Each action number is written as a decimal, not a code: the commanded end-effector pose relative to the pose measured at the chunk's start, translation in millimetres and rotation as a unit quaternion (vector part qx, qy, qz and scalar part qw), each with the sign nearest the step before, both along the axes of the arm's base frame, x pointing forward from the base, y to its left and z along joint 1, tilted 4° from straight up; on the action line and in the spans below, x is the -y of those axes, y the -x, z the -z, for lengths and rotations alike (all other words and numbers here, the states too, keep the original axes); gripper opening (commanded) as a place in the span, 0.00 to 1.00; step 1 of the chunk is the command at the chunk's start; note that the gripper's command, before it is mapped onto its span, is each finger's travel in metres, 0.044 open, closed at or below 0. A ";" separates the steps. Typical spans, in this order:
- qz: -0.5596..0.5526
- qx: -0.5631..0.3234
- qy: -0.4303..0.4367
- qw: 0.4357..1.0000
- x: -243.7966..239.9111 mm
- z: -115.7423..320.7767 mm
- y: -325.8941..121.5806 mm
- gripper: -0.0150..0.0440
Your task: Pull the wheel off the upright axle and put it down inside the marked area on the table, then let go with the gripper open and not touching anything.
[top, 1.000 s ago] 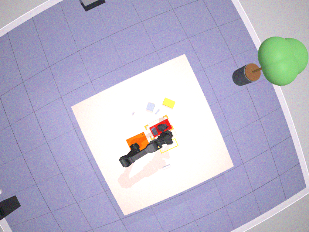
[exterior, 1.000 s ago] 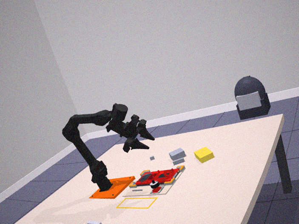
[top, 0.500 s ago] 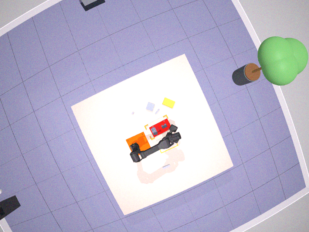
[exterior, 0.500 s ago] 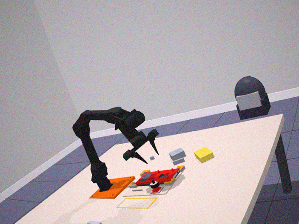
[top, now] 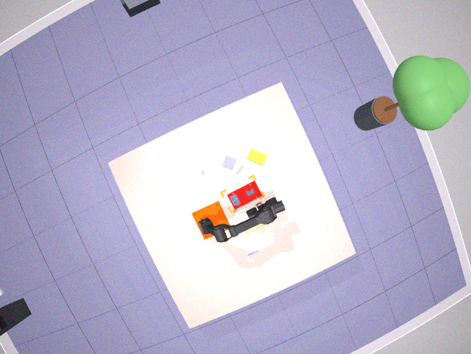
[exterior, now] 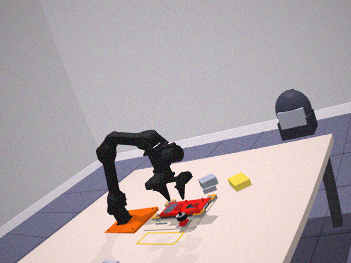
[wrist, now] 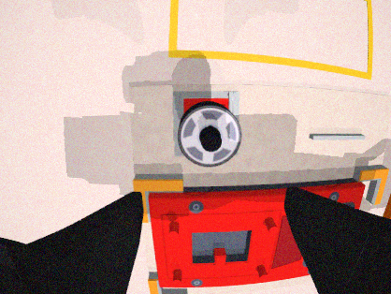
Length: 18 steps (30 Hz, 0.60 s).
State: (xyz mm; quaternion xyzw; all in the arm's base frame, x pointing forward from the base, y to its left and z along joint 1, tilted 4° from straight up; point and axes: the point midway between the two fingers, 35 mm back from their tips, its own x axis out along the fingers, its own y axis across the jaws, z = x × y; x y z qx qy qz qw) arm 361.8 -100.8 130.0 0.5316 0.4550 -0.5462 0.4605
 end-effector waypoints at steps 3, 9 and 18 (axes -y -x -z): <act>0.021 -0.006 0.003 1.000 2.5 -0.9 0.0 0.76; 0.021 -0.006 0.003 1.000 9.0 -1.1 4.8 0.76; 0.021 -0.006 0.003 1.000 10.8 38.1 3.3 0.76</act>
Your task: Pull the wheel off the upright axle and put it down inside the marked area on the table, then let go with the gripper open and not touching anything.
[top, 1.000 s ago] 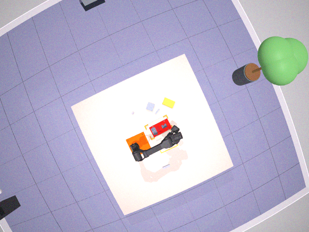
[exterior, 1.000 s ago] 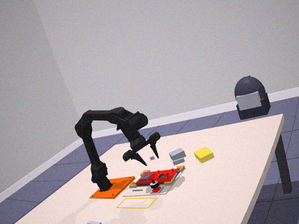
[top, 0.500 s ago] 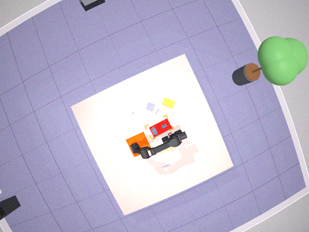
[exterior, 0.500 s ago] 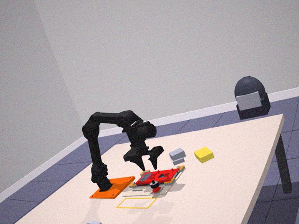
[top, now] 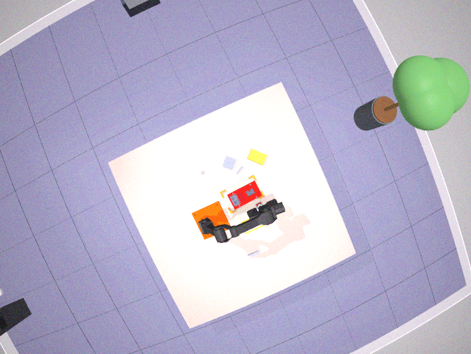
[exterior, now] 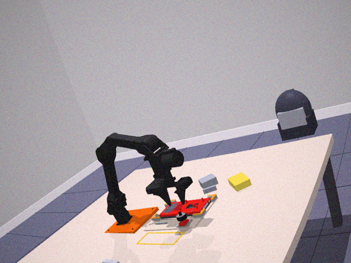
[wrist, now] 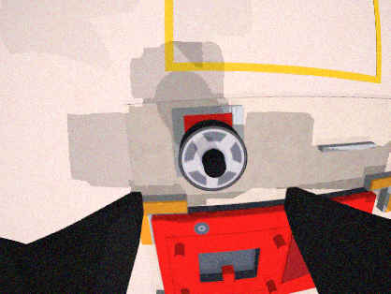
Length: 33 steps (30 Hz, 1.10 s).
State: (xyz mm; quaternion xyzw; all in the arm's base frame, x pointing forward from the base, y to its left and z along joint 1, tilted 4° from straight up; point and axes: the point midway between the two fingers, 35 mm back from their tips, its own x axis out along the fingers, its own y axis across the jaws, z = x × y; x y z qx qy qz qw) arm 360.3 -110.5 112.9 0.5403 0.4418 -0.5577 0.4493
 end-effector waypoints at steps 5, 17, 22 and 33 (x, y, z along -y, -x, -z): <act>-0.002 -0.006 0.001 1.000 2.2 52.0 3.6 0.76; 0.000 -0.009 -0.003 1.000 1.3 52.7 3.9 0.56; 0.000 -0.009 -0.003 1.000 1.3 52.7 3.9 0.51; 0.000 -0.008 -0.002 1.000 1.3 50.2 3.7 0.25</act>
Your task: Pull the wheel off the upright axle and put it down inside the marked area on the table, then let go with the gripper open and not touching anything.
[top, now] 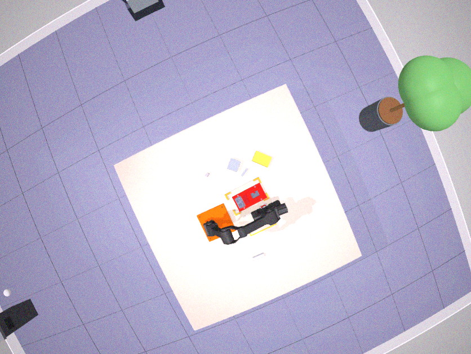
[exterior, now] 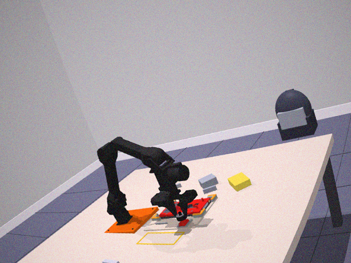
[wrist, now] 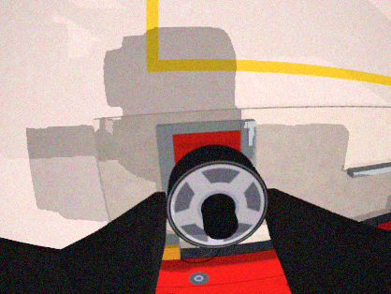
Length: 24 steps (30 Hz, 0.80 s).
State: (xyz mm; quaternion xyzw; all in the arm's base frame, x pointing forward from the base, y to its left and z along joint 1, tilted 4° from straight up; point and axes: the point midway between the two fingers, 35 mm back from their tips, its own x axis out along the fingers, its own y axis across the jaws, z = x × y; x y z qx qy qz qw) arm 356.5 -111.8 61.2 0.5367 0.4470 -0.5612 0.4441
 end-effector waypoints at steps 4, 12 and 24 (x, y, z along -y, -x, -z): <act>0.000 0.000 0.000 1.000 -0.1 -2.8 -0.2 0.25; 0.000 0.000 0.001 1.000 -0.1 -5.5 -0.4 0.25; -0.001 0.001 0.001 1.000 -0.2 -9.4 -0.7 0.25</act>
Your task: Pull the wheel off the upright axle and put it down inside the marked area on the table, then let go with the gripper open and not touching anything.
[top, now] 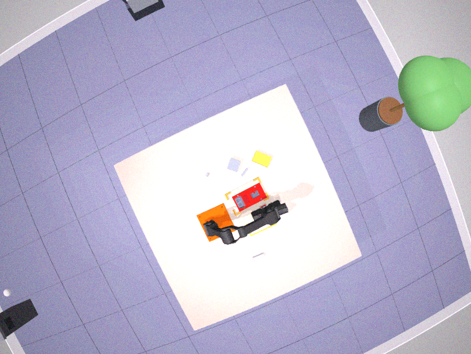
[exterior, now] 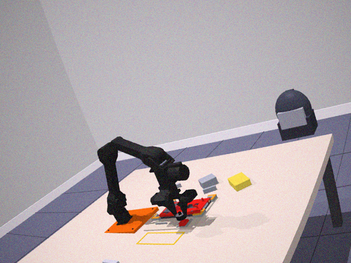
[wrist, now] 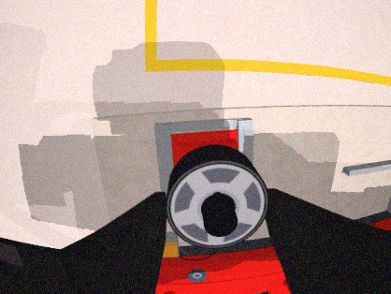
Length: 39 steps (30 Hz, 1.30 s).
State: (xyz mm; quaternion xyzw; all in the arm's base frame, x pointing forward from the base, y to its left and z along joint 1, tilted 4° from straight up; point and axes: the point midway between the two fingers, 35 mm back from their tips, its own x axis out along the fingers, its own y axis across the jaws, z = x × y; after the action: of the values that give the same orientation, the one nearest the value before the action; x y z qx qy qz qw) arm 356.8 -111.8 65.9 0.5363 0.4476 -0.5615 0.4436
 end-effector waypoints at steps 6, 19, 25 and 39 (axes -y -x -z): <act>0.000 0.002 0.001 1.000 -0.2 -6.7 -0.5 0.25; -0.001 0.002 0.002 1.000 -0.2 -11.0 -0.7 0.25; -0.001 0.002 0.002 1.000 -0.3 -13.0 -0.8 0.25; -0.001 0.002 0.002 1.000 -0.4 -17.6 -0.9 0.25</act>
State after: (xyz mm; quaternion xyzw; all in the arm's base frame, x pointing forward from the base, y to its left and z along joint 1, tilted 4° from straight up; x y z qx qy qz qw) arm 357.0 -111.0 79.2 0.5352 0.4482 -0.5614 0.4444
